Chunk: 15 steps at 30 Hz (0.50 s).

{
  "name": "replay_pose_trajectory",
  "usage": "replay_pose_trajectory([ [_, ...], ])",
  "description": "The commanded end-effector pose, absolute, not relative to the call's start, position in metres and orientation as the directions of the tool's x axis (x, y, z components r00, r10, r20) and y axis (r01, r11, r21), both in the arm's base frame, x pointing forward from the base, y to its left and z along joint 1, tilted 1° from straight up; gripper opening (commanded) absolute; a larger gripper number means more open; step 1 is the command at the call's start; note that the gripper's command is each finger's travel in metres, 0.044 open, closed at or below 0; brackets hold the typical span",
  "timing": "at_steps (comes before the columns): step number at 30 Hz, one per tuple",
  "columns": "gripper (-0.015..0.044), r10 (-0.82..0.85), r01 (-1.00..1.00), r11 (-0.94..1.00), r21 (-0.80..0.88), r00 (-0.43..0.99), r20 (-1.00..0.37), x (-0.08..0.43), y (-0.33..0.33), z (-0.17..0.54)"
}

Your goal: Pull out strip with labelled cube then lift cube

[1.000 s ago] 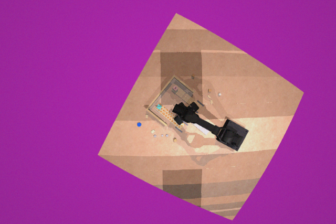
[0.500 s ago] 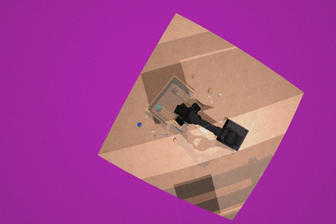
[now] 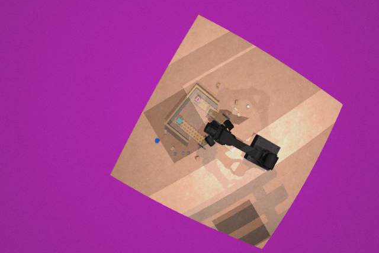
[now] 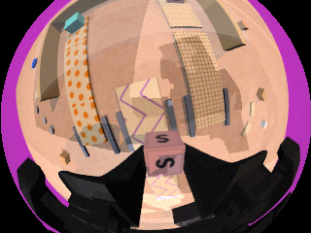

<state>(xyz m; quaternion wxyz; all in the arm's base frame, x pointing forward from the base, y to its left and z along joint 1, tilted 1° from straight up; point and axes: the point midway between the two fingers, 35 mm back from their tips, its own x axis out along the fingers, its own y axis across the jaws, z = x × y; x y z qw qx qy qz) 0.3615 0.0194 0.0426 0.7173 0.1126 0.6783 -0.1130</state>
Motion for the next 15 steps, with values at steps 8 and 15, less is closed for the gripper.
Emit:
replay_pose_trajectory([
  [8, 0.0, -0.007, 0.312, 0.95, 0.007, 0.043, -0.999, 0.327, 0.018, 0.041],
  [15, 0.0, -0.007, 0.312, 0.95, 0.006, 0.041, -0.999, 0.304, 0.017, 0.039],
])
